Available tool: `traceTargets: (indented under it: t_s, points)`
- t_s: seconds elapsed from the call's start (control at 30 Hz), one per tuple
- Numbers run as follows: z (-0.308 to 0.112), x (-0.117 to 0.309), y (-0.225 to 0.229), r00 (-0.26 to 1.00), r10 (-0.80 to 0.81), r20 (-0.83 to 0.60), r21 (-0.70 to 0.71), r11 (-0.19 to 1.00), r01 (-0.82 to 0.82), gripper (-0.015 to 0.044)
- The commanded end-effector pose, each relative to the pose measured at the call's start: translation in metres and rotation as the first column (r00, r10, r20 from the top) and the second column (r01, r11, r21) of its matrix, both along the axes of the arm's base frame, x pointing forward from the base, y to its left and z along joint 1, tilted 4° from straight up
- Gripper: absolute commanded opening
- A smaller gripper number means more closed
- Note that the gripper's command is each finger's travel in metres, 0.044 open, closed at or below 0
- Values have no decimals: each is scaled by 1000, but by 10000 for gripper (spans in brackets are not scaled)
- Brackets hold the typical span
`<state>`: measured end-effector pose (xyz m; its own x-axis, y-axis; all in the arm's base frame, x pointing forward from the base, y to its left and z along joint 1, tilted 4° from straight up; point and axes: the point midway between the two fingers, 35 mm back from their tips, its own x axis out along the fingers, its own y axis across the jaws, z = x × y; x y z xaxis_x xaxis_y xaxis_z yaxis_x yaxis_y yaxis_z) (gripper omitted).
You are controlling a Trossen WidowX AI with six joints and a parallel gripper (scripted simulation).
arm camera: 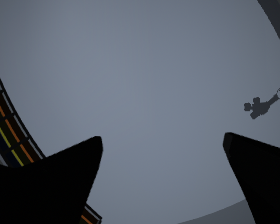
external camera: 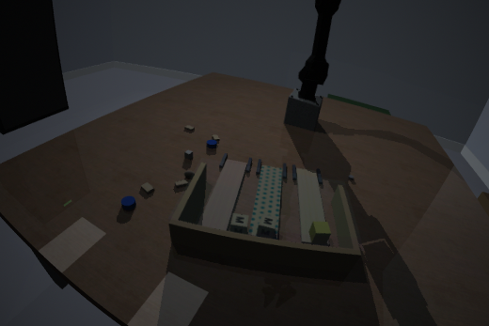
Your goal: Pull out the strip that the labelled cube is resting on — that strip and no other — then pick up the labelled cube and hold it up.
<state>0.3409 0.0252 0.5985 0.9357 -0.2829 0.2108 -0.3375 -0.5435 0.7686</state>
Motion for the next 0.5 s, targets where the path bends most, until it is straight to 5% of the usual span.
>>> traceTargets:
  t_s: [0.0,0.2,0.47]
  points:
    - [-2,1,0,1000,-2,-7,-12,1000,2,400]
    - [-67,28,-10,975,-77,-211,-399,917,-14,400]
    - [-182,45,-35,873,-231,-429,-788,568,-237,400]
